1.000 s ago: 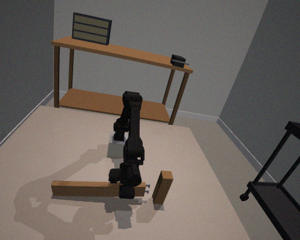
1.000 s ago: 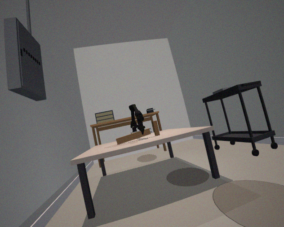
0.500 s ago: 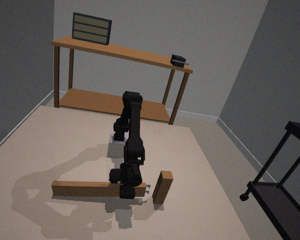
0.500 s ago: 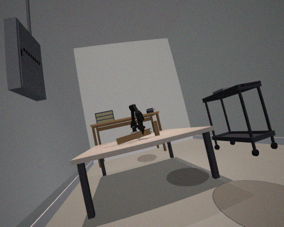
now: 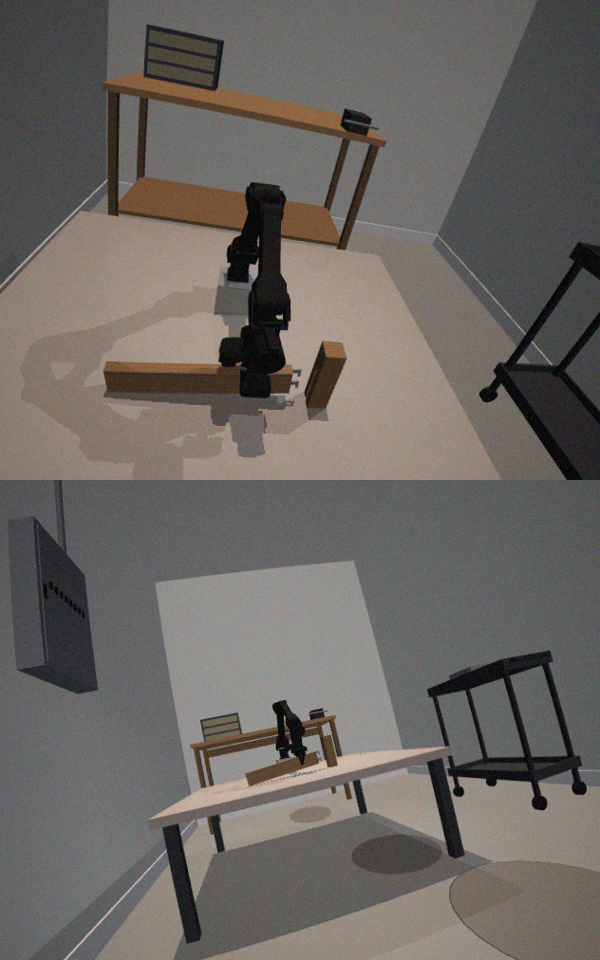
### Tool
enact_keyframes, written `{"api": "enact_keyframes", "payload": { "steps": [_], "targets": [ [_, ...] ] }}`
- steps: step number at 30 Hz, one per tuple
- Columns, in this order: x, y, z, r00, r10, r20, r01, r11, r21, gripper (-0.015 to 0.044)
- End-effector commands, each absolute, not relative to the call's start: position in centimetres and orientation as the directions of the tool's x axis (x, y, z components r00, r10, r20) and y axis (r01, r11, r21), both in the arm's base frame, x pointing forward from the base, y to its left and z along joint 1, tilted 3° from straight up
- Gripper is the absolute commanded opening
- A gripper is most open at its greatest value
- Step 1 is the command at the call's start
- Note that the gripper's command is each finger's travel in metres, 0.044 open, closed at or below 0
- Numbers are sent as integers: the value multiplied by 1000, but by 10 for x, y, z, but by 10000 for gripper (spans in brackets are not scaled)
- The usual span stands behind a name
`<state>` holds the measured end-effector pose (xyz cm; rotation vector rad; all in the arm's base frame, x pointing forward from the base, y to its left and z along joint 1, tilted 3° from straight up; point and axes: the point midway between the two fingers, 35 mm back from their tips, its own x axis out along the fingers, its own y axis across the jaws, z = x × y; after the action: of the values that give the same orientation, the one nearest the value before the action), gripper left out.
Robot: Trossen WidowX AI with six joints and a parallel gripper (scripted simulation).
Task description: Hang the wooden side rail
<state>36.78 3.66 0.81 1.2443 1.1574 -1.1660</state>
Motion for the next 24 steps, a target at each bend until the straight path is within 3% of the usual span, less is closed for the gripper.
{"api": "enact_keyframes", "payload": {
  "steps": [1,24],
  "targets": [
    [369,38,11,71,4,-997,997,-10,71,0],
    [370,41,11,71,4,-997,997,-10,71,0]
  ]
}}
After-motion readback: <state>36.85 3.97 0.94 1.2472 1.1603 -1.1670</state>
